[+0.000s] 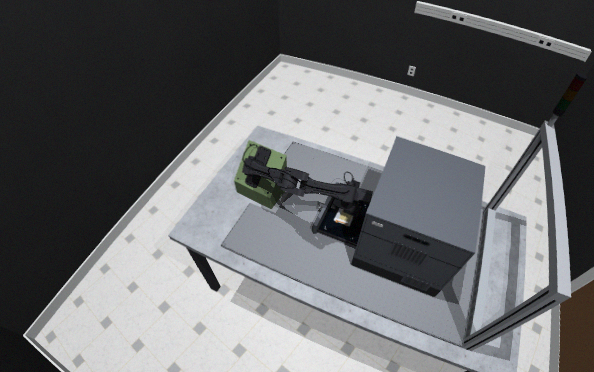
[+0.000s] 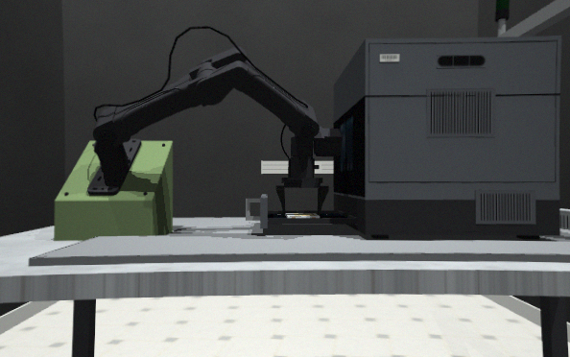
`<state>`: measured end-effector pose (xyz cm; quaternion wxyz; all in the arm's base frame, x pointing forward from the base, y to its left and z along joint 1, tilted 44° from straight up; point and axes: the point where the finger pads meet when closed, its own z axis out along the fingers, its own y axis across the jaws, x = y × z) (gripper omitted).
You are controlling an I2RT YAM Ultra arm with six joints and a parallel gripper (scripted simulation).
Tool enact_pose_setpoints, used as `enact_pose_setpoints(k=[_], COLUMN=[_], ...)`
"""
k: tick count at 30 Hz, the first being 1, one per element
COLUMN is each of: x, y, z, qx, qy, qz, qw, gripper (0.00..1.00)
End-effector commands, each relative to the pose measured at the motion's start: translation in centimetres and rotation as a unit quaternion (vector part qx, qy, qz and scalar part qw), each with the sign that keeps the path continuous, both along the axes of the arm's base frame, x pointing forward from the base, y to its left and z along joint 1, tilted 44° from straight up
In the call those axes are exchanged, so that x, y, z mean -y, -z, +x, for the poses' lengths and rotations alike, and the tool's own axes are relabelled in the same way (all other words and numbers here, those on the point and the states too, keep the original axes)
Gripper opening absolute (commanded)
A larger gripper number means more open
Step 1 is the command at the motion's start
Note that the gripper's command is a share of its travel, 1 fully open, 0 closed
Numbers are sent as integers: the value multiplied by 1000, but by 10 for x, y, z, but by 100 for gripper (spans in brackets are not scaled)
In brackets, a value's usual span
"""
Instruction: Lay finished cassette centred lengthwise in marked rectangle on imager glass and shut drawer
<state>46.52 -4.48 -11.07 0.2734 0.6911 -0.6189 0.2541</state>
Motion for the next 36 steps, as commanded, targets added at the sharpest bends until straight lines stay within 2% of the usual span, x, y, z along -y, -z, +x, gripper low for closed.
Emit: enact_pose_setpoints(k=[1, 20, 21, 24, 25, 27, 28, 30, 32, 33, 35, 36], x=[-6, -6, -9, -12, -11, -12, -14, -13, -13, -12, -12, -14], y=[-6, -6, -9, -15, -10, -10, -18, -3, -3, -11, -11, -13], z=[4, 4, -1, 8, 4, 6, 20, 13, 10, 10, 10, 15], qx=[7, 7, 0, 13, 16, 16, 36, 19, 7, 23, 23, 29], qy=[-5, -5, -8, -8, -19, -19, -19, -19, -19, -26, -26, -25], qz=[3, 3, 6, 9, 7, 7, 10, 8, 6, 6, 6, 10], qw=[1000, 1000, 1000, 1000, 1000, 1000, 999, 1000, 1000, 999, 999, 999], gripper=[91, 91, 91, 91, 91, 91, 91, 91, 91, 91, 91, 91])
